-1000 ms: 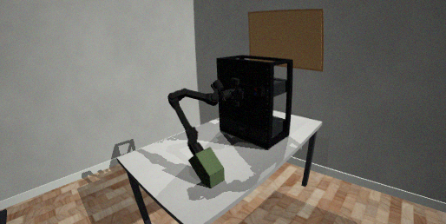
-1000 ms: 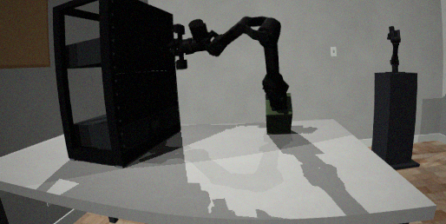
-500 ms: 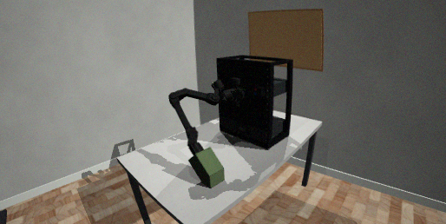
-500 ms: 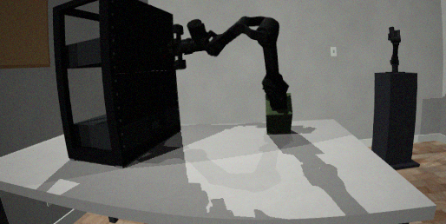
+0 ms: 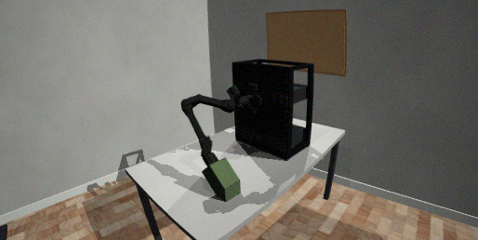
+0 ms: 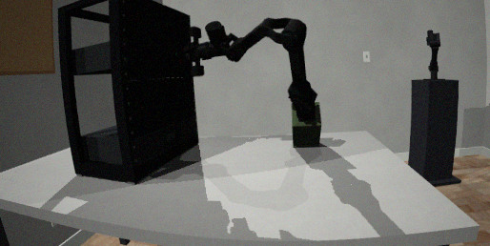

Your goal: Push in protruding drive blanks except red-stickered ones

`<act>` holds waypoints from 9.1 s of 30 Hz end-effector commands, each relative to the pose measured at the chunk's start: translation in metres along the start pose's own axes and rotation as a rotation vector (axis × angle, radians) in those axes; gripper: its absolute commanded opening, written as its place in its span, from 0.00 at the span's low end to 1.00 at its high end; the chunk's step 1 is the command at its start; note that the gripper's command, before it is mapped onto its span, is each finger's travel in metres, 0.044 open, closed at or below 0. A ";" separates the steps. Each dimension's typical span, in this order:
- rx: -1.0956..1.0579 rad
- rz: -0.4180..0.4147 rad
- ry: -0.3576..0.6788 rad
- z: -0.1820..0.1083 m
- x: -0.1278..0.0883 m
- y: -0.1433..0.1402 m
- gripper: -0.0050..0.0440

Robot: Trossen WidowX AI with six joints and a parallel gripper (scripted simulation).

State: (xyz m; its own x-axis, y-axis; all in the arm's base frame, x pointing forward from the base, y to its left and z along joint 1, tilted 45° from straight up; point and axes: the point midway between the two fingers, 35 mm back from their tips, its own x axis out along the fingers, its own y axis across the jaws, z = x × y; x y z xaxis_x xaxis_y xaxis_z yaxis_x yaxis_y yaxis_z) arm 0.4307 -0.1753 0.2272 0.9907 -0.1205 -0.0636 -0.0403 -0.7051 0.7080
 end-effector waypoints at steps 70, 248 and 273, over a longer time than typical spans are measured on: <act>-0.004 0.020 0.013 -0.009 0.009 0.009 0.10; -0.004 0.020 0.013 0.107 -0.034 0.001 0.10; -0.004 0.020 0.013 0.107 -0.024 0.003 0.10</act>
State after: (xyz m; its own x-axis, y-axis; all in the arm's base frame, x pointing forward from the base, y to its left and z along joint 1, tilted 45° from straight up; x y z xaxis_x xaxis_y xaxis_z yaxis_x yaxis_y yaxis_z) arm 0.3874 -0.2475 0.1495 0.9910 -0.1227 -0.0535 -0.0494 -0.7068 0.7057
